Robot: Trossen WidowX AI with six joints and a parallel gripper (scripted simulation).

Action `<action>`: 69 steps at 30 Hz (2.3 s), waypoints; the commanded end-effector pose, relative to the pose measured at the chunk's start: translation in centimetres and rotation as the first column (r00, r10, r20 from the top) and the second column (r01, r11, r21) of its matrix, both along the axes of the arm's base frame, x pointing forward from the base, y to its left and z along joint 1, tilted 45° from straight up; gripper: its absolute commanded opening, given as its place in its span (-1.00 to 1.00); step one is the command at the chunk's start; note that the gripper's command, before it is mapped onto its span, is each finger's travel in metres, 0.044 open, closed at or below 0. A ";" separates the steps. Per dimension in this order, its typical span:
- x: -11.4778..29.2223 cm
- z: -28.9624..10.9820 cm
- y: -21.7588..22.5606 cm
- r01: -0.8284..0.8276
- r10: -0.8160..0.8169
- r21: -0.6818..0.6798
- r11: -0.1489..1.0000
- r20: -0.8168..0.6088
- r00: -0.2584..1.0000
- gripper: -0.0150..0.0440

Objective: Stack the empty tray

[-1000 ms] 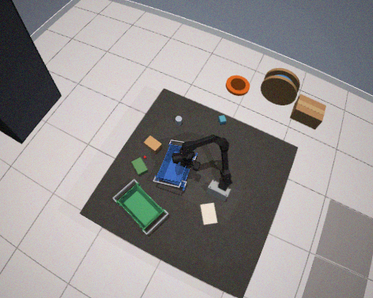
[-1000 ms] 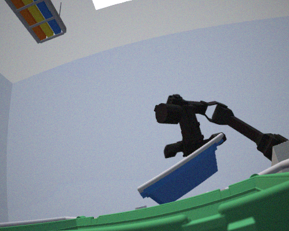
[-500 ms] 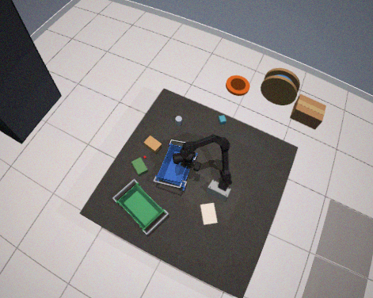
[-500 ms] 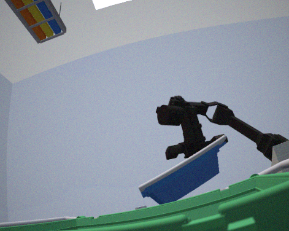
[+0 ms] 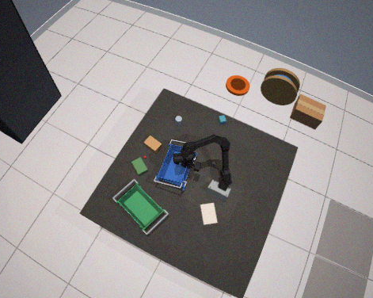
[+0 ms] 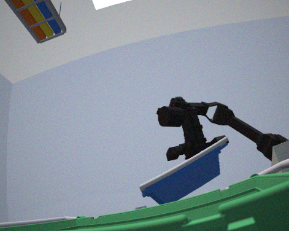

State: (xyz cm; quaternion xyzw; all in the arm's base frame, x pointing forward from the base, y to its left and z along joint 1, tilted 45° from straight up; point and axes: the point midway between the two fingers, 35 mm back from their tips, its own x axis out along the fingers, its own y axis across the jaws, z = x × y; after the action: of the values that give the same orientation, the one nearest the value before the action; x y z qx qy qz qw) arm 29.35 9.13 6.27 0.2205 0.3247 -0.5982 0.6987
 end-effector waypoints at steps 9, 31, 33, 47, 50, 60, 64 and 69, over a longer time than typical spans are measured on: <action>-0.4 -0.5 -1.2 0.016 -0.016 -0.007 1.000 -0.013 1.000 -0.49; -0.6 -0.9 -2.0 0.016 -0.016 -0.007 1.000 -0.013 1.000 -0.49; -0.6 -0.9 -2.0 0.016 -0.016 -0.007 1.000 -0.013 1.000 -0.49; -0.6 -1.0 -2.1 0.016 -0.016 -0.007 1.000 -0.013 1.000 -0.49; -0.7 -1.2 -2.4 0.016 -0.016 -0.007 1.000 -0.013 1.000 -0.49; -0.7 -1.4 -2.8 0.016 -0.016 -0.008 1.000 -0.013 1.000 -0.49; -0.7 -1.4 -2.8 0.016 -0.016 -0.008 1.000 -0.013 1.000 -0.49; -0.7 -1.4 -2.8 0.016 -0.016 -0.008 1.000 -0.013 1.000 -0.49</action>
State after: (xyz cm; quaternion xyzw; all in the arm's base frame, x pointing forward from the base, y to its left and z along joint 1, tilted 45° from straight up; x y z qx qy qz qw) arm 28.78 6.90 4.96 0.2171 0.3252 -0.5978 0.6998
